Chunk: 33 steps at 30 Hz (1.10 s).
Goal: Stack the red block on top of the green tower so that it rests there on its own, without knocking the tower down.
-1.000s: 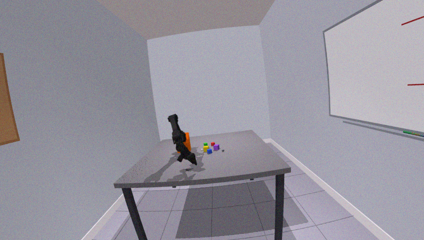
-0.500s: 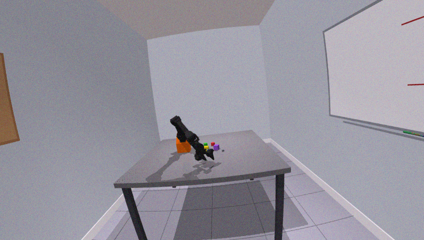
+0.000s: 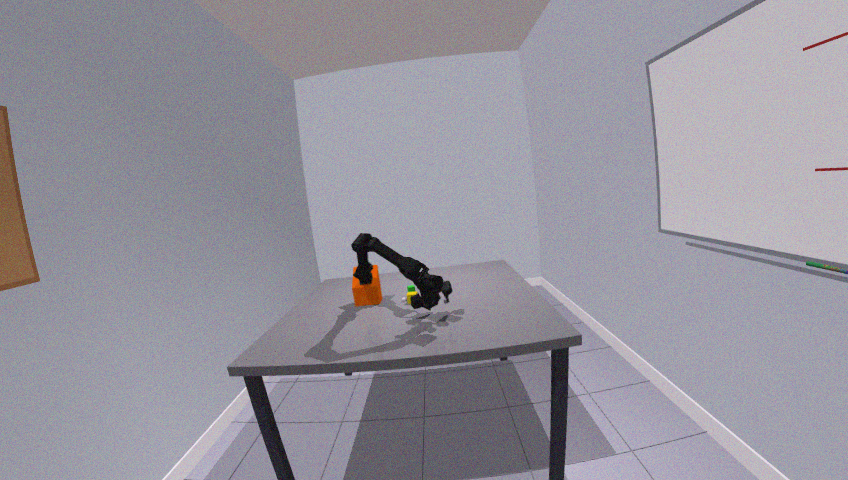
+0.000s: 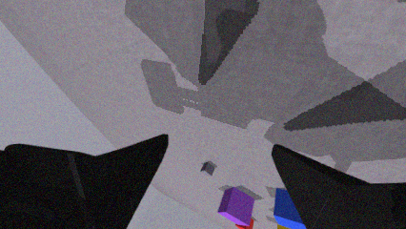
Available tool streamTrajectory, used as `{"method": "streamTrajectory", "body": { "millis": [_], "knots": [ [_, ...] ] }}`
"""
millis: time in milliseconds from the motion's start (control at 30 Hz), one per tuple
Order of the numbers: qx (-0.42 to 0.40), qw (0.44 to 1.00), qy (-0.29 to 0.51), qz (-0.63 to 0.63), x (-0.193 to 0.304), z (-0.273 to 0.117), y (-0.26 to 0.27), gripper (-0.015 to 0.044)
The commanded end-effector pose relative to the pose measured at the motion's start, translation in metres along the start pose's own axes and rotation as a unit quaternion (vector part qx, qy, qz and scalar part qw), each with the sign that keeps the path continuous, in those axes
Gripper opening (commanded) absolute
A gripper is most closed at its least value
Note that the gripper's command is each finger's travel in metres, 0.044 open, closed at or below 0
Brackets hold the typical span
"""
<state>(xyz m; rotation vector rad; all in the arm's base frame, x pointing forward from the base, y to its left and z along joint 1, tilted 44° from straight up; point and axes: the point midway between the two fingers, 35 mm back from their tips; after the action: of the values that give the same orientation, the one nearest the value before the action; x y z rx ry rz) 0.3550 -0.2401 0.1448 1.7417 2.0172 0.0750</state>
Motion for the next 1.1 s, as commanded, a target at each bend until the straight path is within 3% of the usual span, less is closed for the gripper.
{"method": "streamTrajectory", "body": {
  "millis": [0, 500, 833, 1067],
  "knots": [
    [0.03, 0.997, 0.026, -0.073, 0.035, 0.023, 0.009, 0.044],
    [0.096, 0.922, 0.071, -0.367, 0.173, 0.07, 0.036, 0.044],
    [0.115, 0.834, 0.086, -0.532, 0.242, 0.082, 0.033, 0.044],
    [0.167, 0.72, 0.1, -0.666, 0.298, 0.091, 0.006, 0.044]
  ]
}}
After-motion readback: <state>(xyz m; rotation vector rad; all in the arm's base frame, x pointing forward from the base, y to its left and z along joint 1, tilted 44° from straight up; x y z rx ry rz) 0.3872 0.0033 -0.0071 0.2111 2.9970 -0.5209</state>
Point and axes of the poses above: the point midway between the two fingers, 35 mm back from their tips, its own z axis out along the fingers, its own y axis across the jaws, x = y × z, and after that the axes turned 2 degrees about -z, right-handed
